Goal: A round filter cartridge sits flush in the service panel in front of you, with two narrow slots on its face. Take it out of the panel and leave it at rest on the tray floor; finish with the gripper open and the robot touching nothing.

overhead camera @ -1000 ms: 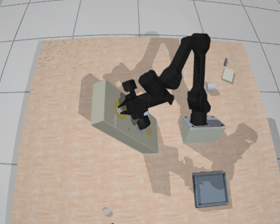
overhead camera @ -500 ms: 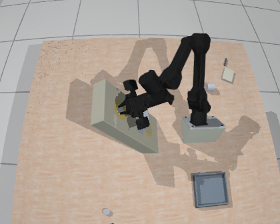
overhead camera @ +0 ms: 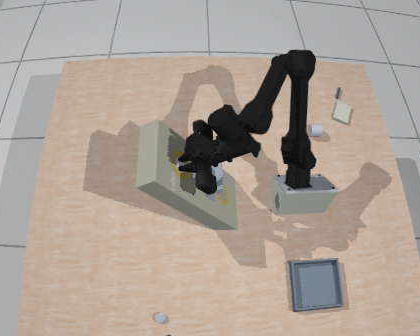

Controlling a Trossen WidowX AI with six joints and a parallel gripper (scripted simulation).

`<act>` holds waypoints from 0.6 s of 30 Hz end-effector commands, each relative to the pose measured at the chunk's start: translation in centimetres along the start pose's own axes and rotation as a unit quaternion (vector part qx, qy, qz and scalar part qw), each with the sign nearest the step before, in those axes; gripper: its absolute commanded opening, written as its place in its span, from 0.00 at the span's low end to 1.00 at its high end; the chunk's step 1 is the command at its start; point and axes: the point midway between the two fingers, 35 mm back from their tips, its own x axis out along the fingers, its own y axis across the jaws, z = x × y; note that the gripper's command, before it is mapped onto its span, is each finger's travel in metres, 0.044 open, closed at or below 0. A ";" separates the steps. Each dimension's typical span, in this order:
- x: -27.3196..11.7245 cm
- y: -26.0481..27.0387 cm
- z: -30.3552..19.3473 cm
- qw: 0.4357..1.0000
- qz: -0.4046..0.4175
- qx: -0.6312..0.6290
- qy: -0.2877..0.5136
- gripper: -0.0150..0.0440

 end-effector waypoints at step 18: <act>0.4 0.0 -0.2 0.935 0.001 0.356 0.005 0.25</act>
